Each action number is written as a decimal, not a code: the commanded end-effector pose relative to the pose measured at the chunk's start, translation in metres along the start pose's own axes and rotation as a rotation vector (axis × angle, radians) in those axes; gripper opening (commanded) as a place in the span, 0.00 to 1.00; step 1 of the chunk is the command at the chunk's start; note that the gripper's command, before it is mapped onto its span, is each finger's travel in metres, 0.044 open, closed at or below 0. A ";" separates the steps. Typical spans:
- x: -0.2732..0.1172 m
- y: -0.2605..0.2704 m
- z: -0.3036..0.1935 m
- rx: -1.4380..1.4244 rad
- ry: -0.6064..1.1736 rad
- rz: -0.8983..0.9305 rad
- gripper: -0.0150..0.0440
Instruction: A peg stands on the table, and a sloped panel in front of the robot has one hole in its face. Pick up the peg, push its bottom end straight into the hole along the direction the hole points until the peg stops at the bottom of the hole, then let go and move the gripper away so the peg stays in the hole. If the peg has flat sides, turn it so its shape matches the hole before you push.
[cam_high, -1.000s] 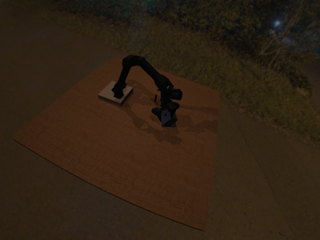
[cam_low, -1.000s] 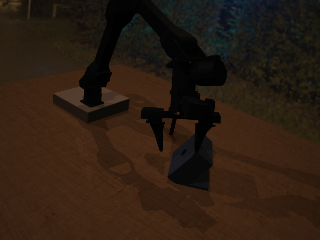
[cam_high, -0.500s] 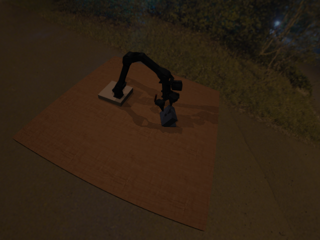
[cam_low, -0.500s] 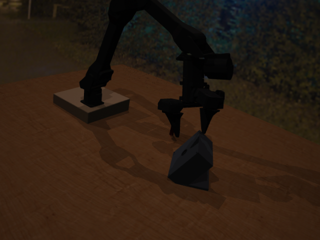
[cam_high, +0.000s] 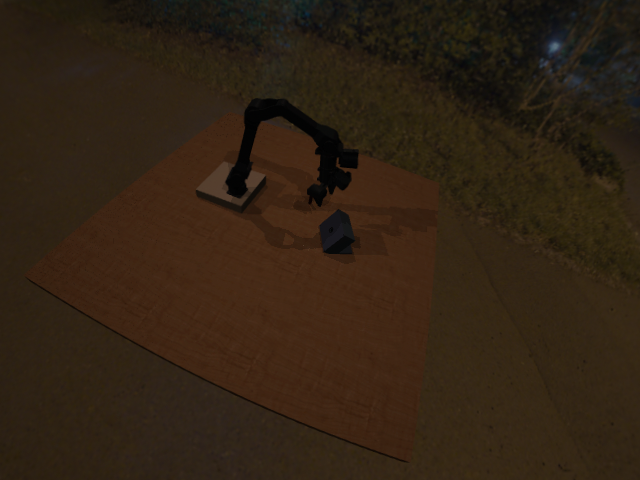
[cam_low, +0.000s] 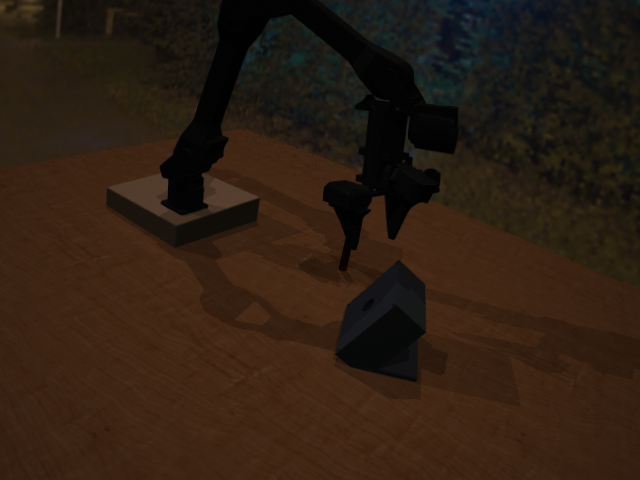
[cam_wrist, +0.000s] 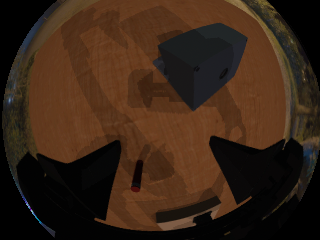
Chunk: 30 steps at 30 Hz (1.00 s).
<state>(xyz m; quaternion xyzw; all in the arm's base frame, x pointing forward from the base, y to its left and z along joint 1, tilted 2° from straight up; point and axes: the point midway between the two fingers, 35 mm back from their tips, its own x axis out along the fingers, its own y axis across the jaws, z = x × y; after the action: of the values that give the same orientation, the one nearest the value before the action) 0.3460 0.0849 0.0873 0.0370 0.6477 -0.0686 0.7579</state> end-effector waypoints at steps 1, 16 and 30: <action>-0.004 0.011 -0.016 -0.055 0.030 0.011 1.00; -0.015 0.044 -0.076 -0.248 0.149 0.028 1.00; 0.004 0.045 -0.077 -0.248 0.149 0.028 1.00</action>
<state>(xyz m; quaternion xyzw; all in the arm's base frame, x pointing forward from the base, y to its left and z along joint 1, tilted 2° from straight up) 0.2779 0.1397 0.0748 -0.0414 0.7040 0.0221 0.7087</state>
